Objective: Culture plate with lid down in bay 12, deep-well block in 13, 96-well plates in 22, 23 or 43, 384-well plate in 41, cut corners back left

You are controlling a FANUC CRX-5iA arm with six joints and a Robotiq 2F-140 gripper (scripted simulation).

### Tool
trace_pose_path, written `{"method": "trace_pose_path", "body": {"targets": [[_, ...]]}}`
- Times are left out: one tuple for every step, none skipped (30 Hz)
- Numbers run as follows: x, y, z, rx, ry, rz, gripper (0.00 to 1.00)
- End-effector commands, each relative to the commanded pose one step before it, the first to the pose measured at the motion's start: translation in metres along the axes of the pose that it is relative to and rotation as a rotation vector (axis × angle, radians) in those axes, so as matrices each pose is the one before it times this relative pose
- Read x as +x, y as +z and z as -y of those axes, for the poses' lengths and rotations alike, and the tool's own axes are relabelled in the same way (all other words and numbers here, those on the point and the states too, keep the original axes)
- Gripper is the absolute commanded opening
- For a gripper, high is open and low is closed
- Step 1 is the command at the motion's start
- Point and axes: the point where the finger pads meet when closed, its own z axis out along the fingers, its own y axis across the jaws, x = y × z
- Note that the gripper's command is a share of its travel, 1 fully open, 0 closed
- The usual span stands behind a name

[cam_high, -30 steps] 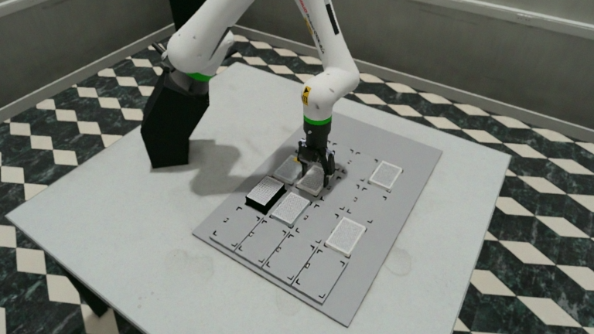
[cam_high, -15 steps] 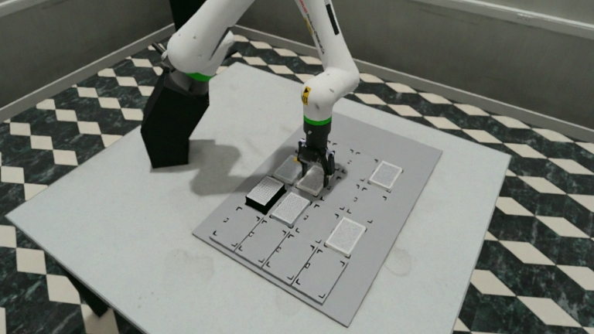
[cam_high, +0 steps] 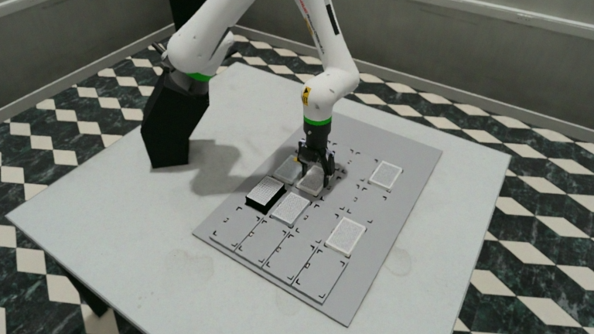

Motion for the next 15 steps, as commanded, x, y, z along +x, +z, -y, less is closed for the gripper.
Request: {"method": "trace_pose_path", "body": {"targets": [[-0.00005,-0.0005,0.00068,0.00129,-0.00022,0.00006,0.61],[0.0,0.0,0.0,0.0,0.0,0.0,0.61],[0.0,0.0,0.0,0.0,0.0,0.0,0.61],[0.0,0.0,0.0,0.0,0.0,0.0,0.61],[0.0,0.0,0.0,0.0,0.0,0.0,0.61],[0.0,0.0,0.0,0.0,0.0,0.0,0.61],[0.0,0.0,0.0,0.0,0.0,0.0,0.61],[0.0,0.0,0.0,0.0,0.0,0.0,0.61],[0.0,0.0,0.0,0.0,0.0,0.0,0.7],[-0.00001,0.0,0.0,0.0,0.00002,0.00001,0.7],[-0.00004,0.00004,-0.00004,-0.00007,0.00006,0.00006,0.7],[0.0,0.0,0.0,0.0,0.0,0.0,0.7],[0.0,0.0,0.0,0.0,0.0,0.0,0.7],[0.0,0.0,0.0,0.0,0.0,0.0,0.7],[0.0,0.0,0.0,0.0,0.0,0.0,0.7]]}}
